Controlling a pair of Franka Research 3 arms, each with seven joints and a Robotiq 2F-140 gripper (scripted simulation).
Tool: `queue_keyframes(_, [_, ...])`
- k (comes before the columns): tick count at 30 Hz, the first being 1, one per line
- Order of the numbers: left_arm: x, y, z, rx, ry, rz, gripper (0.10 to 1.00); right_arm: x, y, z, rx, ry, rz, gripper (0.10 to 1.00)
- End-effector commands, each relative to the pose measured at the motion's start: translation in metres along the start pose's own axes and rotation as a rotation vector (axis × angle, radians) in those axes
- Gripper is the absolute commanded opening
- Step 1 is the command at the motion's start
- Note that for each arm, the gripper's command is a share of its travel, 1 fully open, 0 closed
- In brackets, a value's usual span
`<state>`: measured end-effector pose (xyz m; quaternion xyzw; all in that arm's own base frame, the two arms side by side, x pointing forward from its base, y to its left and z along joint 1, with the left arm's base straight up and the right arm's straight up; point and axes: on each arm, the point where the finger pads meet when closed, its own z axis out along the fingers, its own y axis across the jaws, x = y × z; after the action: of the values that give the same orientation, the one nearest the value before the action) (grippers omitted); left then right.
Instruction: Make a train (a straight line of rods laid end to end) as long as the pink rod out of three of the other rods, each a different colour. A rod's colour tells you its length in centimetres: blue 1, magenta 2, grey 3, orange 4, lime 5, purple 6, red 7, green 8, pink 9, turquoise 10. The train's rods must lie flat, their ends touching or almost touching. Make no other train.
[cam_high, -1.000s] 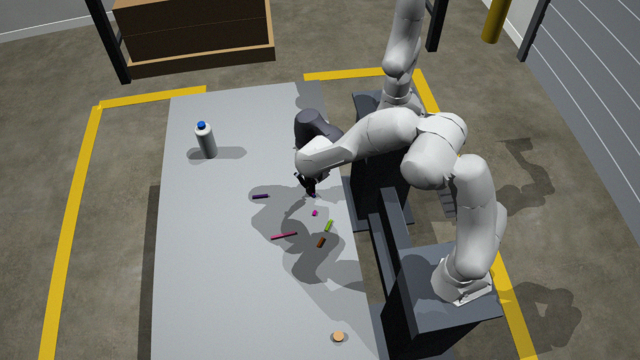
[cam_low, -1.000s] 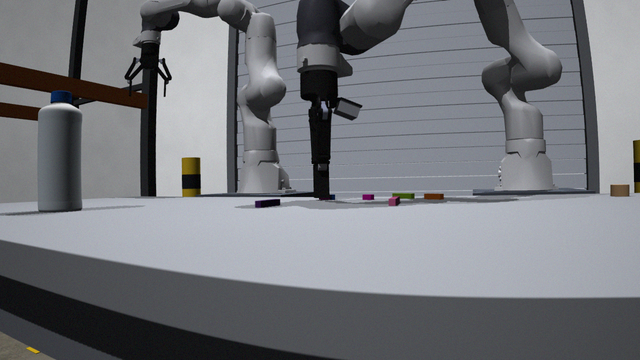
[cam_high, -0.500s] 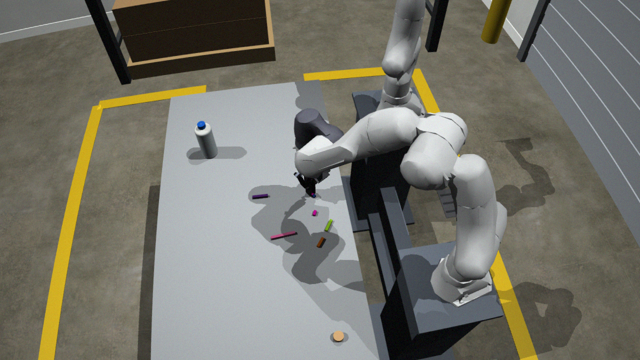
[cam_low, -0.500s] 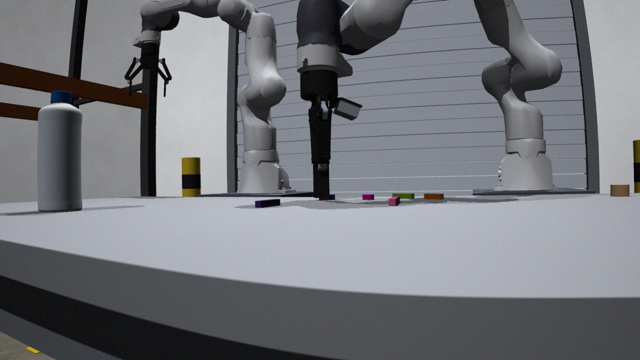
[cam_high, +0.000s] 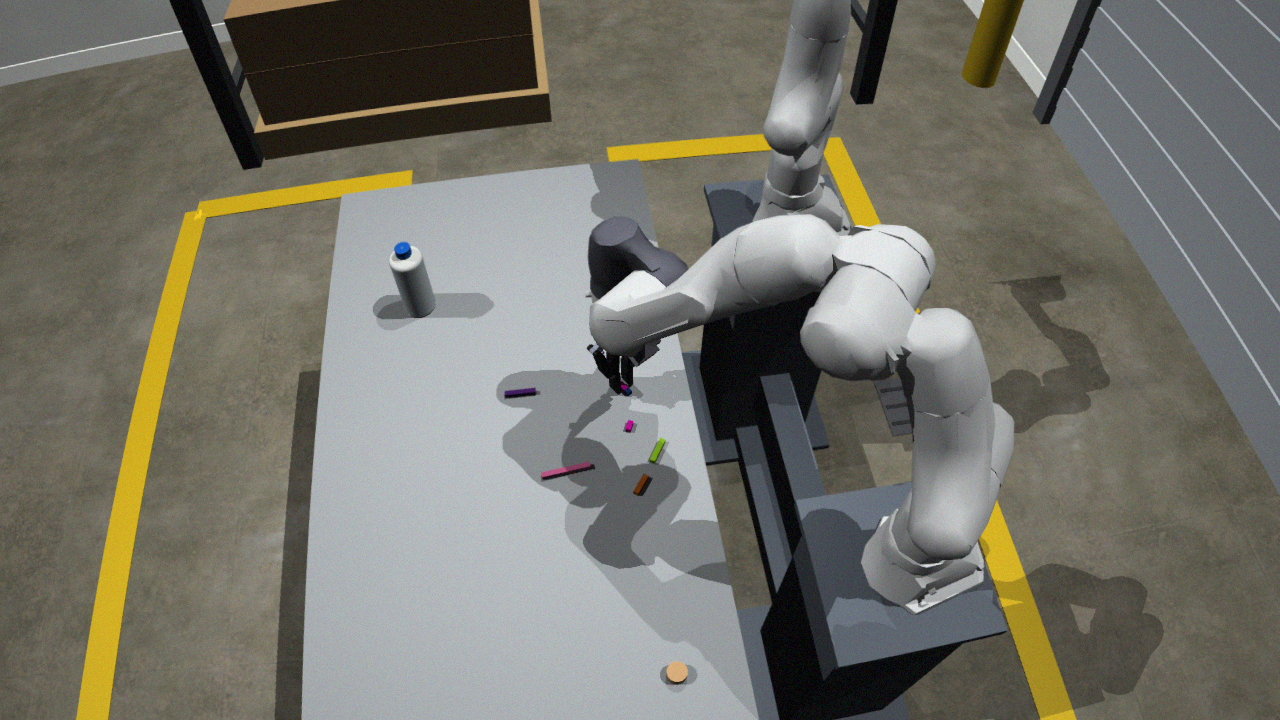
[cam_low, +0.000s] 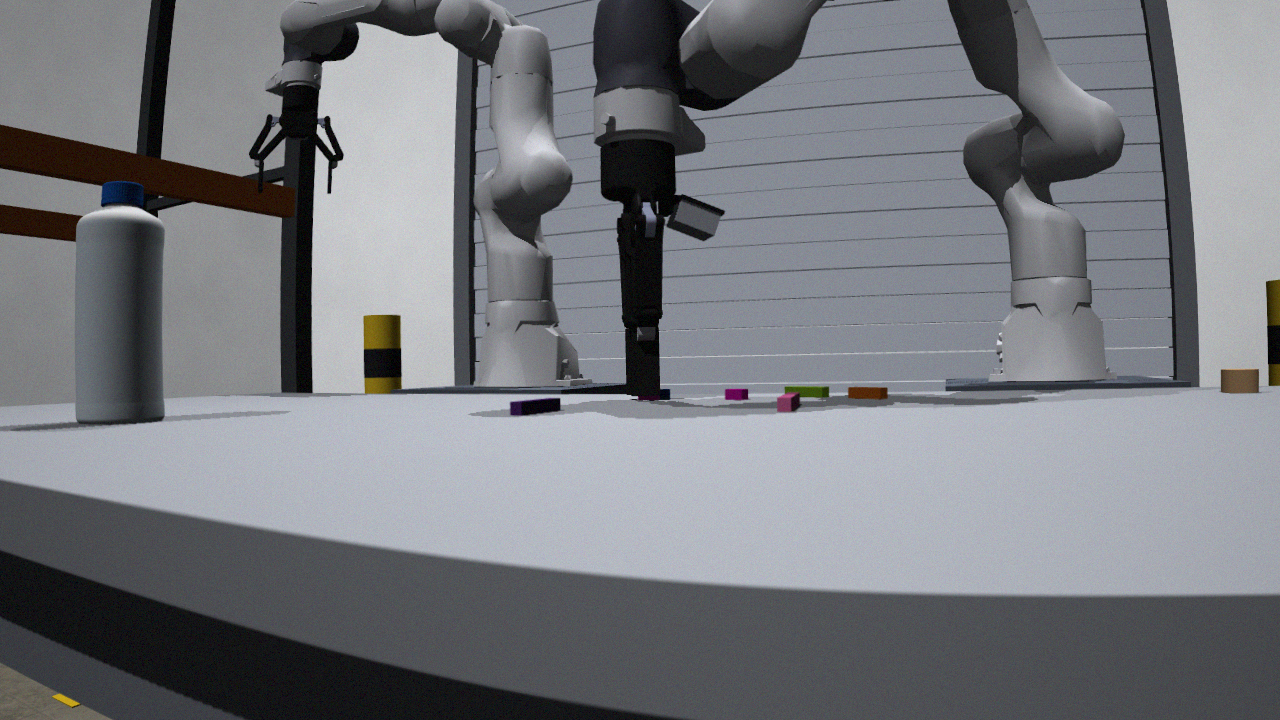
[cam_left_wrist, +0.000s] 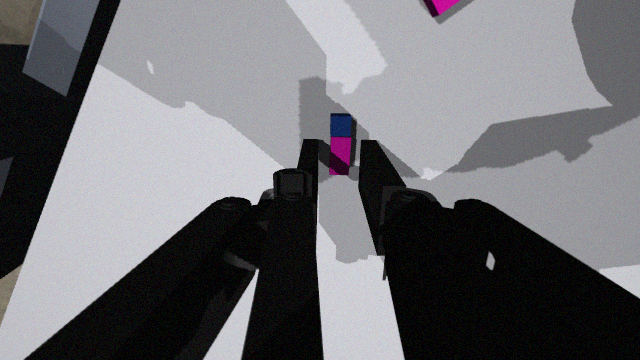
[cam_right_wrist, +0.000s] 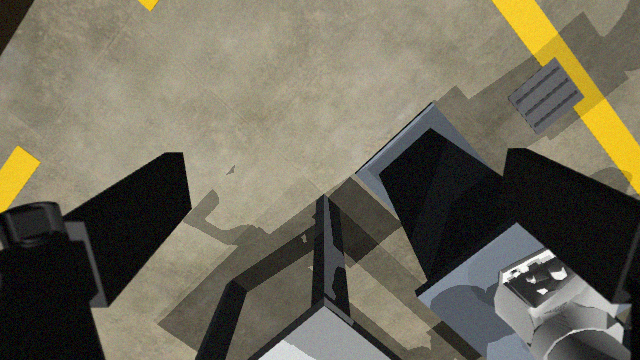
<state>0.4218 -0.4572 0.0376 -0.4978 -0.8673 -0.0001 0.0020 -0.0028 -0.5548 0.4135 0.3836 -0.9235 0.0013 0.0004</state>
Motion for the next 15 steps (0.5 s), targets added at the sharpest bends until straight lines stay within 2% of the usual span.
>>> queue_keyframes(1, [-0.001,0.002,-0.001,-0.002,-0.004,-0.001,0.231,-0.001,0.0,0.001,-0.002,-0.002,0.006,1.0])
queue_keyframes(9, [-0.001,0.002,-0.004,-0.002,-0.004,-0.001,0.231,-0.001,0.0,0.001,-0.002,-0.002,0.006,1.0])
queue_keyframes(15, [-0.001,0.002,-0.022,-0.002,-0.004,-0.001,0.231,-0.001,0.0,0.001,-0.002,-0.002,0.006,1.0])
